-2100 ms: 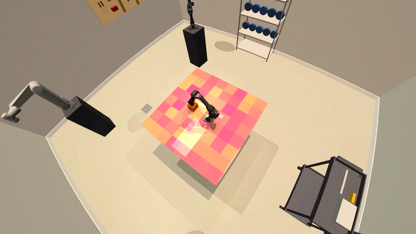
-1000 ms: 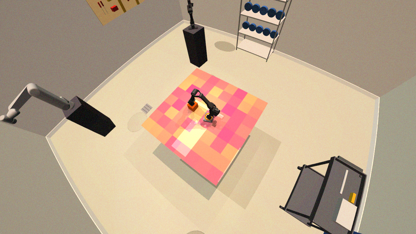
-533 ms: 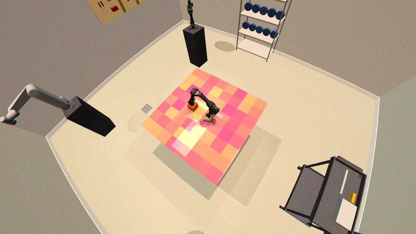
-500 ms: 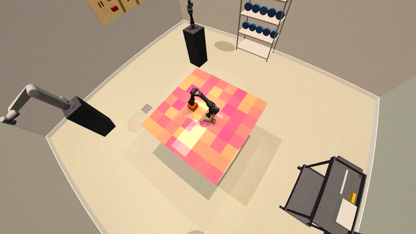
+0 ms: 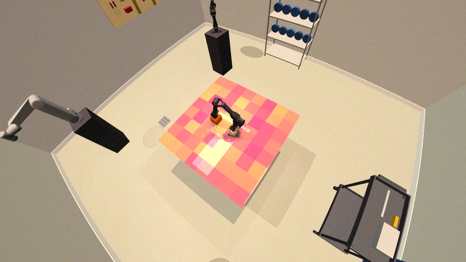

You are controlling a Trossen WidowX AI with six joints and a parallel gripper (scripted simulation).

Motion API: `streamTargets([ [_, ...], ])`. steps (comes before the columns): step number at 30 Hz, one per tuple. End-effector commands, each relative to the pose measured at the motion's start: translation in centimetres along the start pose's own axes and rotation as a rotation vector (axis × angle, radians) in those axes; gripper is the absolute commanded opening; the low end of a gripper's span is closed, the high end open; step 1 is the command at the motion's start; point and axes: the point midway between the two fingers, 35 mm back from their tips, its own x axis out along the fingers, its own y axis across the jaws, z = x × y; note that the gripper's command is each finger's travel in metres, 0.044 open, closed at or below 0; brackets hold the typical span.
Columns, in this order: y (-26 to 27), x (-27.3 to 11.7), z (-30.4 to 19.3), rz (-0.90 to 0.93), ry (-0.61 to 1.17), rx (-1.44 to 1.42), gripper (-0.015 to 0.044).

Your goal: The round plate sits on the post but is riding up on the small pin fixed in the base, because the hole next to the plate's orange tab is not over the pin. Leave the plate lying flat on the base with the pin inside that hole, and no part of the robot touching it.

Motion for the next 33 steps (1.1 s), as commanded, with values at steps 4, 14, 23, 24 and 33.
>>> streamTargets([
  [4, 0.0, -0.1, -0.6, 0.002, 0.002, 0.004, 0.0],
  [14, 0.0, -0.8, -0.9, 0.002, 0.002, 0.004, 0.0],
  [23, -0.1, -4.3, -1.4, 0.003, 0.002, 0.004, 0.0],
  [24, -0.1, -3.5, -1.4, -0.001, 0.009, -0.001, 0.0],
  [33, -0.1, -3.5, -1.4, -0.001, 0.009, -0.001, 0.0],
])
